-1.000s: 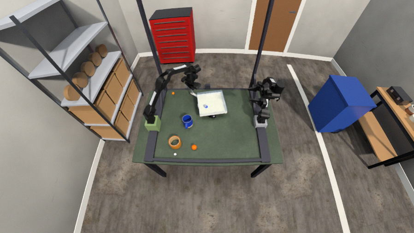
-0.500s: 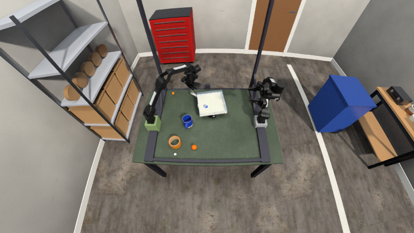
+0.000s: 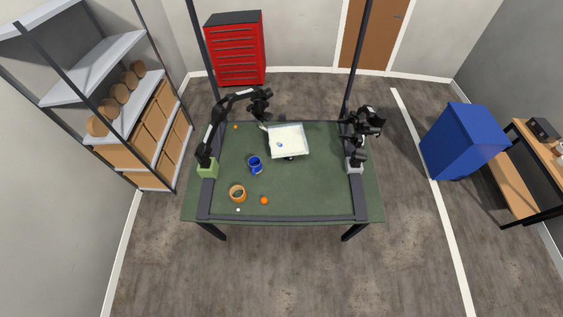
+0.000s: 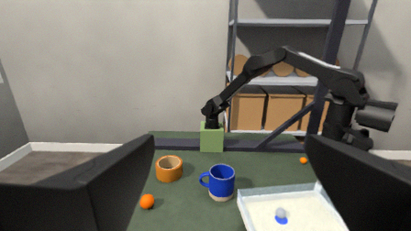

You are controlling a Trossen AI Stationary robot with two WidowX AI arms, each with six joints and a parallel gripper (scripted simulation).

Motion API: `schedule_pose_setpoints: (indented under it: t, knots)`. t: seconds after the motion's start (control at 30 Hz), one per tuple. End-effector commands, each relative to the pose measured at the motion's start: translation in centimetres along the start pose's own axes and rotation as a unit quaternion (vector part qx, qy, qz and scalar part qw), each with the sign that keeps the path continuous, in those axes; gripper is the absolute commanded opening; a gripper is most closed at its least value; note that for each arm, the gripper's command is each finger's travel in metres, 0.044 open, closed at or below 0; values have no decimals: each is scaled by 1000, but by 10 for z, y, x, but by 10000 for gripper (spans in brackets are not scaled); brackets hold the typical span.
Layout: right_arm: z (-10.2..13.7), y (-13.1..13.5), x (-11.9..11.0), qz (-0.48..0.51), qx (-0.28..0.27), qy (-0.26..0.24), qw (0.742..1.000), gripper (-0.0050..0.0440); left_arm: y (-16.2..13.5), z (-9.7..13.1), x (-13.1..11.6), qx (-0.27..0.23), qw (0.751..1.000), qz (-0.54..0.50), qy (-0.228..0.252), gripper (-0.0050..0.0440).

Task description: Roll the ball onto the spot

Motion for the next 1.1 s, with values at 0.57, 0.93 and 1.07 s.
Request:
schedule_pose_setpoints:
  t: [0.57, 0.93, 1.07]
  knots:
    - [15, 0, 5, 1, -5, -24, 1000, 270, -1, 0, 6, 0, 1000, -11, -2, 400]
    - [15, 0, 5, 1, -5, -24, 1000, 270, -1, 0, 6, 0, 1000, -11, -2, 400]
    - [15, 0, 5, 1, -5, -24, 1000, 270, -1, 0, 6, 0, 1000, -11, -2, 400]
Point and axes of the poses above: on each arm, the point midway between the two fingers, 35 mm back from their tips, its own z axis back along the fingers, its own y axis across the jaws, x = y × z, the point moved 6 cm from there along z, back along the fingers, and after that the axes turned 7 degrees about z, right-handed, at the moved point
